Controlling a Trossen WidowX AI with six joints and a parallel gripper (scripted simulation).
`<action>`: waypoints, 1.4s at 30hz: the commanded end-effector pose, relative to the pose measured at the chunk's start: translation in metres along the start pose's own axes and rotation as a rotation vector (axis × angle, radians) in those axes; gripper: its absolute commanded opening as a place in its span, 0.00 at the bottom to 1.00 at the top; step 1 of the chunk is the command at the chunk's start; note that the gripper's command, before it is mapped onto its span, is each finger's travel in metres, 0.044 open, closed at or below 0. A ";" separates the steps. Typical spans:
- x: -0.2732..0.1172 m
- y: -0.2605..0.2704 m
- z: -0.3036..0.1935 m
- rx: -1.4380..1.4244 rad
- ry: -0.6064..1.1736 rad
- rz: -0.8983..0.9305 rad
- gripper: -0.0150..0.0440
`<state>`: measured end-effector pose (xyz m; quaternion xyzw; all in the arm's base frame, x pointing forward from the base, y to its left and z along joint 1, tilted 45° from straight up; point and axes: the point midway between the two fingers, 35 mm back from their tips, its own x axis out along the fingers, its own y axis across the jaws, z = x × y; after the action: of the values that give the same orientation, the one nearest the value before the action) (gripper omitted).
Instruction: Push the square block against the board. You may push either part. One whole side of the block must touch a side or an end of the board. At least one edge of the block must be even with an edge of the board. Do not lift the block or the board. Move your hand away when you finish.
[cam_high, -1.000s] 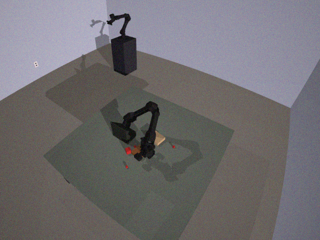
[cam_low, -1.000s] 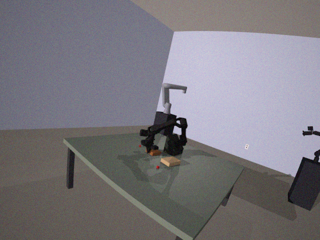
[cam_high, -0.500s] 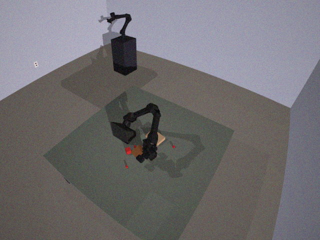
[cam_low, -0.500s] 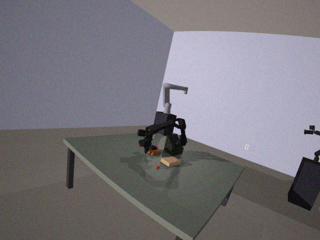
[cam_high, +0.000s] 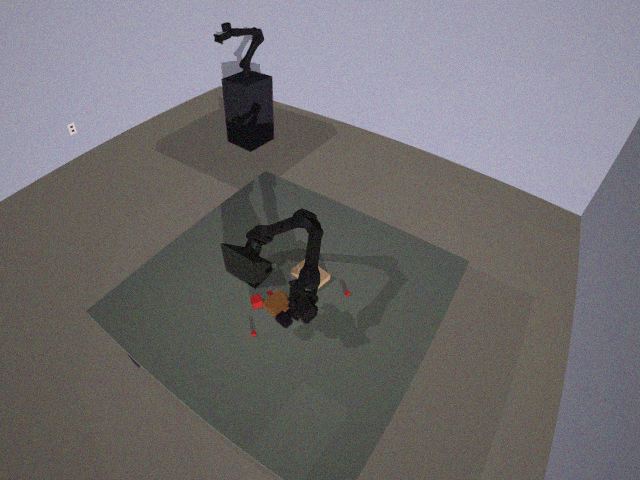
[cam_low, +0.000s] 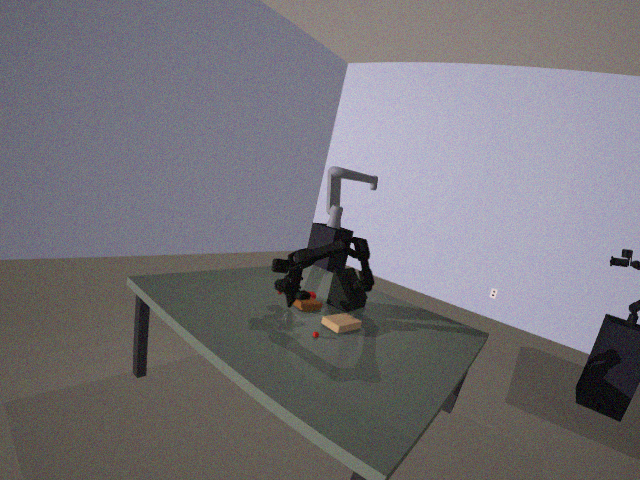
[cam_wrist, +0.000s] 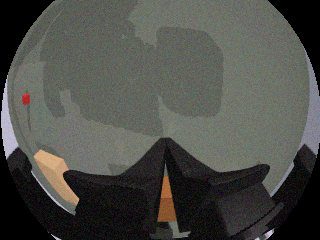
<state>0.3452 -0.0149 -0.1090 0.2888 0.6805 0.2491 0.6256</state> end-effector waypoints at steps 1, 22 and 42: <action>-0.039 -0.003 0.002 -0.002 -0.014 -0.007 0.25; -0.055 -0.031 -0.027 0.435 -0.019 -0.012 0.25; -0.055 -0.067 -0.075 1.130 -0.023 -0.009 0.25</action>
<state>0.2782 -0.0951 -0.1065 0.5557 0.7102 -0.1161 0.4163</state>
